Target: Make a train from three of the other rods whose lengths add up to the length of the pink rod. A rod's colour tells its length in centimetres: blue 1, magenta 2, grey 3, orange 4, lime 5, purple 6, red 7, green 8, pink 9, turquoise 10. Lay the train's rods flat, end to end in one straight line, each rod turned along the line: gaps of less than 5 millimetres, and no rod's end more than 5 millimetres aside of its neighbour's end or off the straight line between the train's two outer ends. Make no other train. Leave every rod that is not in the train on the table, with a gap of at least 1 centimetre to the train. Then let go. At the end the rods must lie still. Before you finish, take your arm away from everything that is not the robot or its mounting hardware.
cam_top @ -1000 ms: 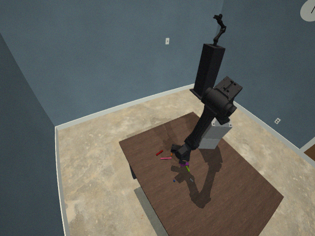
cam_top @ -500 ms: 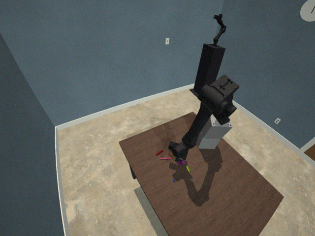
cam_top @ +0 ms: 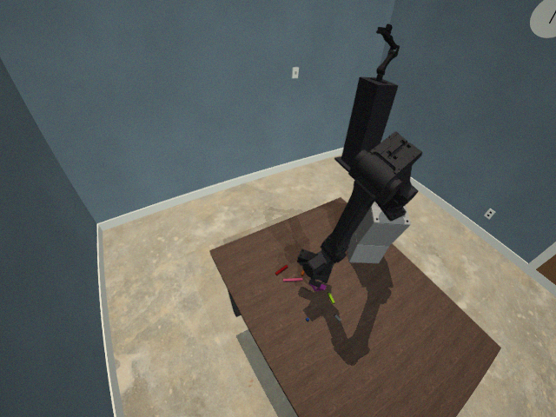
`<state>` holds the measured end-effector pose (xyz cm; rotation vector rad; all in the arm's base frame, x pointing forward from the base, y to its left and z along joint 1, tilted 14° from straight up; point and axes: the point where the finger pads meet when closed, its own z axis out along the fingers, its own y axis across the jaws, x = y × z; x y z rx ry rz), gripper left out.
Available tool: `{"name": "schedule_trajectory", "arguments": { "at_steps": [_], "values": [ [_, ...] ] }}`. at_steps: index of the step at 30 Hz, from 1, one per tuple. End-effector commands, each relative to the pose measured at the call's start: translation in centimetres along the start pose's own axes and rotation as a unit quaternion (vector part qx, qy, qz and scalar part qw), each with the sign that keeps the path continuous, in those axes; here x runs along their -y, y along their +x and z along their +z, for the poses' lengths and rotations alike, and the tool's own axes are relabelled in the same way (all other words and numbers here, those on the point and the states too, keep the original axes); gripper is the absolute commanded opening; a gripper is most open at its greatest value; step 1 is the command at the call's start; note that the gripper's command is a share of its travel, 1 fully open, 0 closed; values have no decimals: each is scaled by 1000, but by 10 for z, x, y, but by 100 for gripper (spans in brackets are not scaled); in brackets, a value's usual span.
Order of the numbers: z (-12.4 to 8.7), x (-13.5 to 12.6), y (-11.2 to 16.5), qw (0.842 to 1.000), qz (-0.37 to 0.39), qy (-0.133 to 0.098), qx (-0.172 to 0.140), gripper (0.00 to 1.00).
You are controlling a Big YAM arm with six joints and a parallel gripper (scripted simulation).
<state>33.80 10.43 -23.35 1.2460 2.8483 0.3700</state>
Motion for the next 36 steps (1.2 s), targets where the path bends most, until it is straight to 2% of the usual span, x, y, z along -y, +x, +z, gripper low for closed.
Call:
{"name": "schedule_trajectory", "arguments": {
  "at_steps": [1, 6, 18, 19, 23, 26, 33, 34, 36],
  "values": [
    [2, 9, -16, 998, 61, 8, 1, 100],
    [4, 8, -6, 999, 49, 12, -3, 100],
    [3, 10, -11, 998, 54, 11, -2, 100],
    [2, 13, -29, 993, 121, 7, -1, 100],
    [2, 13, -29, 993, 121, 8, 1, 100],
    [3, 11, -20, 994, 109, 11, -3, 100],
    [2, 14, -25, 993, 117, 10, -1, 100],
    [1, 17, -41, 985, 174, 6, -1, 100],
    [1, 17, -42, 985, 174, 7, 1, 100]
  ]
}}
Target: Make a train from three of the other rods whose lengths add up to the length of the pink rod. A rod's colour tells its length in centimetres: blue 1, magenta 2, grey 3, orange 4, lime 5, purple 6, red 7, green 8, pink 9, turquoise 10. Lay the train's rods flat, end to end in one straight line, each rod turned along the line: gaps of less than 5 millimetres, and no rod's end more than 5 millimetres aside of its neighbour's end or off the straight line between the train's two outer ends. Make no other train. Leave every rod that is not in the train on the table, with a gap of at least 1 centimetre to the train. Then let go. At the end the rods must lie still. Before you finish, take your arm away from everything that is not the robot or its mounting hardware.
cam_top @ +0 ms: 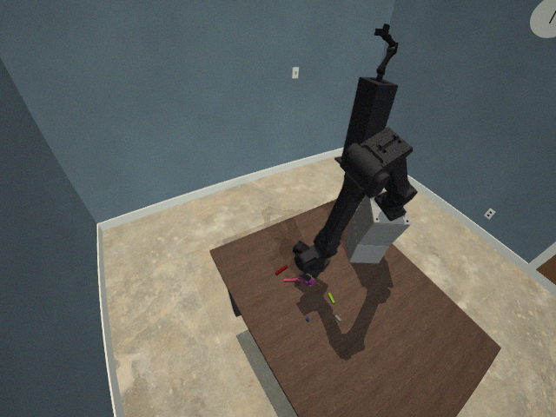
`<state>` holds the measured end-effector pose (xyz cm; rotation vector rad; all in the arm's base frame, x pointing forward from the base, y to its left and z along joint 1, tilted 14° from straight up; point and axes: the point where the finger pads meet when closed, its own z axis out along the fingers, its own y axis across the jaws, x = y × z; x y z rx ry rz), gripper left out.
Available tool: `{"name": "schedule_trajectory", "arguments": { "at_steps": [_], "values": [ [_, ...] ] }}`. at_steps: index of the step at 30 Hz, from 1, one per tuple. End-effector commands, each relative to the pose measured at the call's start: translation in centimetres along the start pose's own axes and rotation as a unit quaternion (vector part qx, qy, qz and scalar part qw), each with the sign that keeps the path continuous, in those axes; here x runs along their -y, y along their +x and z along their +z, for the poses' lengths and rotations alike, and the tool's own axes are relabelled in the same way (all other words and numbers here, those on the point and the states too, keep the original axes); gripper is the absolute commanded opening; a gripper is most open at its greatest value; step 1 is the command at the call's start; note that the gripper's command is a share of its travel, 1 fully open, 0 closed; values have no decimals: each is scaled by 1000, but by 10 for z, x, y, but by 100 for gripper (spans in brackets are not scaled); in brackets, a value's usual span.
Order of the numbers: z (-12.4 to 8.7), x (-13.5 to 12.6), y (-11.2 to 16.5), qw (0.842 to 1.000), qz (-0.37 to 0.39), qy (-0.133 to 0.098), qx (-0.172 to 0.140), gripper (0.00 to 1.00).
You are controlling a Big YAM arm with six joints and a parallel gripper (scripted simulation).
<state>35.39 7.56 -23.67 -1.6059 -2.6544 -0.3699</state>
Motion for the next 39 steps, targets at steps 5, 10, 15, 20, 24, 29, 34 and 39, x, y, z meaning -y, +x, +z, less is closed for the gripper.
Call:
{"name": "schedule_trajectory", "arguments": {
  "at_steps": [5, 10, 15, 20, 24, 29, 34, 39],
  "values": [
    [2, 7, -23, 996, 90, 7, 0, 100],
    [1, 8, -31, 992, 128, 6, -1, 100],
    [0, 10, -47, 982, 190, 5, -1, 100],
    [2, 8, -37, 984, 178, 10, -4, 100],
    [0, 11, -44, 982, 188, 8, -2, 100],
    [1, 10, -42, 983, 184, 8, -3, 100],
    [1, 10, -42, 983, 184, 8, -3, 100],
    [1, 10, -42, 983, 184, 8, -3, 100]
  ]
}}
